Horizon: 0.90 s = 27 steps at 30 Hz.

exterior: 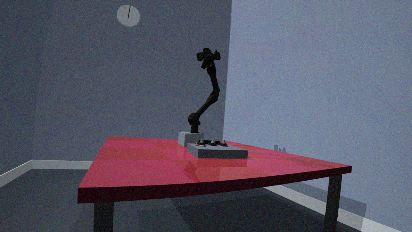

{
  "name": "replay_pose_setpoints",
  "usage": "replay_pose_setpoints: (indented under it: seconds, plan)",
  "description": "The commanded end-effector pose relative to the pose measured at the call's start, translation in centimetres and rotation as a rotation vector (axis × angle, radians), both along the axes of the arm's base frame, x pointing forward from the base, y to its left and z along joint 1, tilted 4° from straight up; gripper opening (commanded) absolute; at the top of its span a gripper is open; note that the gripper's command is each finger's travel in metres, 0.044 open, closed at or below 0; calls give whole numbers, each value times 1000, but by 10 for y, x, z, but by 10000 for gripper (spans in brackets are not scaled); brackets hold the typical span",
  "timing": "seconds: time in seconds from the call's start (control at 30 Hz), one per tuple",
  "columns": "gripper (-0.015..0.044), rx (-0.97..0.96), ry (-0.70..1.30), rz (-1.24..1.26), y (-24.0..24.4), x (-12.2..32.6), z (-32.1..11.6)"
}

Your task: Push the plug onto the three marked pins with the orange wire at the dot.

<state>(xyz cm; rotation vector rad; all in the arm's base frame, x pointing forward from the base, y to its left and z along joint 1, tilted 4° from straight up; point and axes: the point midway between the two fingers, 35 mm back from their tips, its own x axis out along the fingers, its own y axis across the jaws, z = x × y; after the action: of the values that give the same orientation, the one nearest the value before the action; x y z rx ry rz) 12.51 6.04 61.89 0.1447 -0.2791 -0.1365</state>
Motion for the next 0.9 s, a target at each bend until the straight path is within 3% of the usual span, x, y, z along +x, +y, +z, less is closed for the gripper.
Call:
replay_pose_setpoints:
  seconds: [0.0, 0.33, 0.87]
  plan:
    - [374, 0, -1, 0, 0, 0, 0]
    - [115, -2, -32, 22, -32, 0, -3]
    - [115, 9, -64, 61, -103, 39, -38]
